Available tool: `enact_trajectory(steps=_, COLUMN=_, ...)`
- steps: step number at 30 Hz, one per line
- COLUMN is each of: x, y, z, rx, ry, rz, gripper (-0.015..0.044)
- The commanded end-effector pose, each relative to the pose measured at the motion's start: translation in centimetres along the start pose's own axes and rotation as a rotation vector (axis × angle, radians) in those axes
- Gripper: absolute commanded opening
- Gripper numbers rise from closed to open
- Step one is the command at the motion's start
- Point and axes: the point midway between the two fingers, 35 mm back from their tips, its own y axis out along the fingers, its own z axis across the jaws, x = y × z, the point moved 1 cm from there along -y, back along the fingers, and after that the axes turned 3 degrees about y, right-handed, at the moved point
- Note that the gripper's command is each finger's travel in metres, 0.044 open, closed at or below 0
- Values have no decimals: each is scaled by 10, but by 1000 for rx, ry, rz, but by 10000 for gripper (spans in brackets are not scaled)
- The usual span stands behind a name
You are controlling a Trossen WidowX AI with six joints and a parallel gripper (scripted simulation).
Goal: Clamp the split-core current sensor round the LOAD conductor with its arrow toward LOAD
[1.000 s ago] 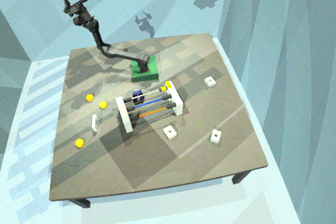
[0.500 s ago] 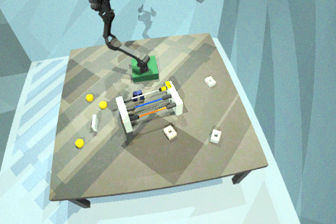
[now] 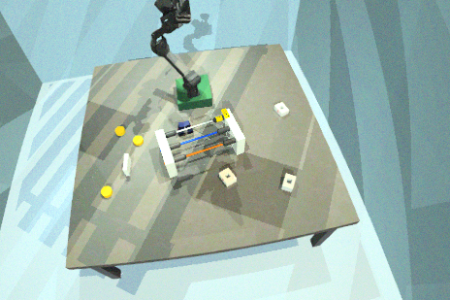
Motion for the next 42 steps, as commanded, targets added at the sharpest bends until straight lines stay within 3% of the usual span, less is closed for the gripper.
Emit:
enact_trajectory(steps=1, x=-25, y=5, z=-57, rx=-150, ry=-190, rz=45, gripper=440)
enact_trajectory(steps=11, x=-56, y=-26, z=-213, rx=-543, ry=-685, rz=226, gripper=440)
enact_trajectory(steps=22, x=-43, y=-134, z=-356, rx=-972, ry=-1101, rz=561, gripper=440)
enact_trajectory(steps=31, x=-51, y=-146, z=-367, rx=-1016, ry=-1085, rz=633, gripper=440)
enact_trajectory(steps=36, x=-115, y=-183, z=-380, rx=-1140, ry=-858, rz=1001, gripper=440)
enact_trajectory(steps=42, x=-174, y=-242, z=-350, rx=-1252, ry=-648, rz=1501, gripper=440)
